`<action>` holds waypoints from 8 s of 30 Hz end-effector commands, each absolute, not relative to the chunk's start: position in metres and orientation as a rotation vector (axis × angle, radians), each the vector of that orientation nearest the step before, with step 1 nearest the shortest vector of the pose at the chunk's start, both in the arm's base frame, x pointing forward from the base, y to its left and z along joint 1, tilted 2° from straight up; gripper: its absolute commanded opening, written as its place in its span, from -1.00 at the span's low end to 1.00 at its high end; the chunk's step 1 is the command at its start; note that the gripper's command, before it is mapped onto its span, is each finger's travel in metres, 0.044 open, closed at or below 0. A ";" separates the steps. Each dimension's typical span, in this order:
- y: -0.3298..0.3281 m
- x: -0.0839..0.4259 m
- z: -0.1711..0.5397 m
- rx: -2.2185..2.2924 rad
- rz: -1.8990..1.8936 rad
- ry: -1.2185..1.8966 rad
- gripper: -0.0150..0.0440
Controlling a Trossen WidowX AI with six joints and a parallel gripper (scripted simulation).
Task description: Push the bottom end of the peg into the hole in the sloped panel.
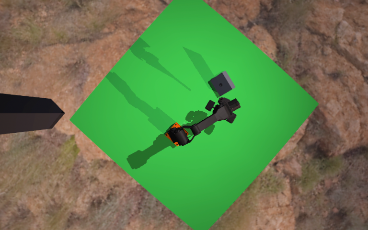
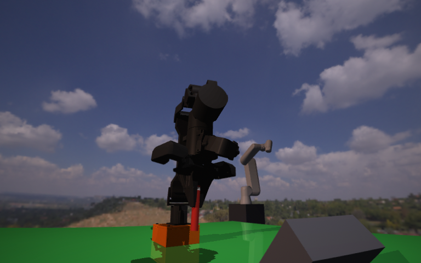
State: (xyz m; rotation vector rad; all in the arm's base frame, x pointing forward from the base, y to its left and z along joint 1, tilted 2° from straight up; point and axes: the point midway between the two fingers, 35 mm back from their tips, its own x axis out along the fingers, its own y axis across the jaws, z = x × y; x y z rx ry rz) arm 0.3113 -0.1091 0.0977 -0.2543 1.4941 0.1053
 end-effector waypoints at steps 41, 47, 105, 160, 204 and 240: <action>-0.057 0.338 0.106 -0.654 0.210 1.258 -0.49; -0.049 0.341 0.108 -0.703 0.222 1.222 -0.49; 0.018 0.360 0.118 -1.060 0.299 0.896 -0.49; 0.017 0.403 0.072 -1.098 0.296 0.837 -0.49; 0.016 0.410 0.065 -1.097 0.291 0.837 -0.49; 0.013 0.424 0.052 -1.098 0.290 0.836 -0.49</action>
